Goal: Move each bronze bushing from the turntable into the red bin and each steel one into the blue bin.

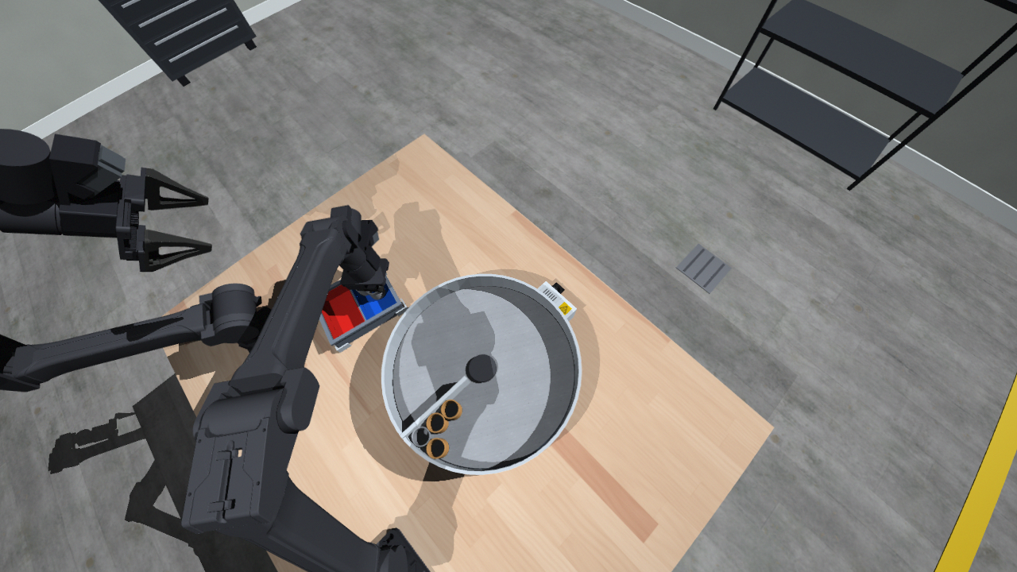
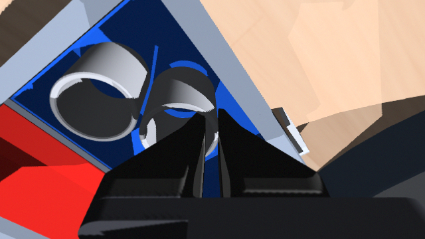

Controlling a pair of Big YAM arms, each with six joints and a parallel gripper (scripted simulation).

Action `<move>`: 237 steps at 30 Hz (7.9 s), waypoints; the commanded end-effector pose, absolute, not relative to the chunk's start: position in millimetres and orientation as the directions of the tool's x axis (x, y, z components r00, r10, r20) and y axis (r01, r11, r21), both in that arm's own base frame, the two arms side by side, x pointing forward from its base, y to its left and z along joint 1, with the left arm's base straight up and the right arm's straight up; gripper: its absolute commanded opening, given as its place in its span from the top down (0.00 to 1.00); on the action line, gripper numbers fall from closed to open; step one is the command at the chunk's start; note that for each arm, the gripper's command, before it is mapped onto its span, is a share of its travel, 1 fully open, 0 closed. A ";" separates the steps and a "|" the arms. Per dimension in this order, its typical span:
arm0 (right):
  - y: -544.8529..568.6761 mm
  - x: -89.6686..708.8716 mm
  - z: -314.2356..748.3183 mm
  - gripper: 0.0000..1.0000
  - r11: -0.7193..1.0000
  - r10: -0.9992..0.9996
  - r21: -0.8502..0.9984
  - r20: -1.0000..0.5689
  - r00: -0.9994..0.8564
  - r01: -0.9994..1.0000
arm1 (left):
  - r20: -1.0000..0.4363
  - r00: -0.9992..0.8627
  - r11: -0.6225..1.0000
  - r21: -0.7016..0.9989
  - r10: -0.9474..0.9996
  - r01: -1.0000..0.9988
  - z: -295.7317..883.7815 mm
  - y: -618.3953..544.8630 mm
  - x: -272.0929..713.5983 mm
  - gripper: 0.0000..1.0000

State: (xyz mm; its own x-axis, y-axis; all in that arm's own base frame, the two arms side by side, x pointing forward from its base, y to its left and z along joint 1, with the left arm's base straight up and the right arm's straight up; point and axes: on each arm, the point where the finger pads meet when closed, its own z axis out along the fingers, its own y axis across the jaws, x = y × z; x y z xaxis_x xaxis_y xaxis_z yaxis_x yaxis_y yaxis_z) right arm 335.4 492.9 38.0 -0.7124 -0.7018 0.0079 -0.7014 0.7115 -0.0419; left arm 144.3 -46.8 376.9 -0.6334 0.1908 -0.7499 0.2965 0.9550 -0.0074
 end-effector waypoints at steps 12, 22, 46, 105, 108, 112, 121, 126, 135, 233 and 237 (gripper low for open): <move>510.8 350.1 86.9 0.82 0.715 -0.698 -0.023 -0.085 -0.711 -0.699 | -0.775 -0.603 0.955 0.000 0.188 0.297 396.2 -44.7 143.3 0.00; 513.0 353.3 102.8 0.82 0.715 -0.696 -0.019 -0.108 -0.709 -0.699 | -0.775 -0.603 0.955 0.000 0.188 0.297 396.2 -44.7 143.3 0.00; 403.9 362.1 175.5 0.00 0.757 -0.640 -0.002 -0.203 -0.741 -0.653 | -0.785 -0.590 0.954 0.000 0.187 0.301 398.7 -46.2 146.2 0.00; 148.2 307.5 194.3 0.71 0.369 -0.883 -0.175 -0.371 -0.286 -0.913 | -0.988 -0.065 0.419 0.000 0.140 0.908 328.6 -260.2 120.2 0.00; 154.4 308.5 181.7 0.71 0.226 -0.944 -0.154 -0.276 -0.178 -0.962 | -0.988 -0.065 0.419 0.000 0.140 0.908 328.6 -260.2 120.2 0.00; 154.5 308.6 167.5 0.71 0.088 -0.985 -0.103 -0.158 -0.071 -0.991 | -0.988 -0.065 0.419 0.000 0.140 0.908 328.6 -260.2 120.2 0.00; 150.0 307.9 153.6 0.71 -0.022 -0.999 -0.032 -0.022 0.023 -0.999 | -0.988 -0.065 0.419 0.000 0.140 0.908 328.6 -260.2 120.2 0.00; 144.7 304.0 134.9 0.71 0.006 -1.000 -0.014 -0.006 -0.006 -1.000 | -0.988 -0.073 0.421 -0.009 0.136 0.907 328.6 -260.2 120.3 0.00; 143.3 300.9 121.2 0.71 0.006 -1.000 -0.006 -0.002 -0.006 -1.000 | -0.978 -0.100 0.445 -0.009 0.182 0.895 315.5 -256.1 123.2 0.00; 452.2 306.8 180.1 1.00 0.090 -0.996 -0.022 -0.024 -0.090 -0.996 | -0.999 0.053 1.000 0.006 0.006 0.009 521.8 -5.1 516.8 0.00; 491.4 289.1 170.5 1.00 0.078 -0.997 -0.021 -0.025 -0.077 -0.997 | -0.998 0.057 1.000 0.006 0.006 0.007 523.2 -3.6 520.6 0.00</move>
State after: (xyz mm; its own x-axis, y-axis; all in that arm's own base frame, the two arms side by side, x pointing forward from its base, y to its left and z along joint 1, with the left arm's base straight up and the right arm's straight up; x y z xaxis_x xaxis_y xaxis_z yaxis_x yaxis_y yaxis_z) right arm 274.7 463.2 154.5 0.0326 -0.9994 -0.0092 -0.9995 -0.0326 -0.0020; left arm 513.1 0.7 469.2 -0.0388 -0.0028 -0.9992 -0.0047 1.0000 -0.0026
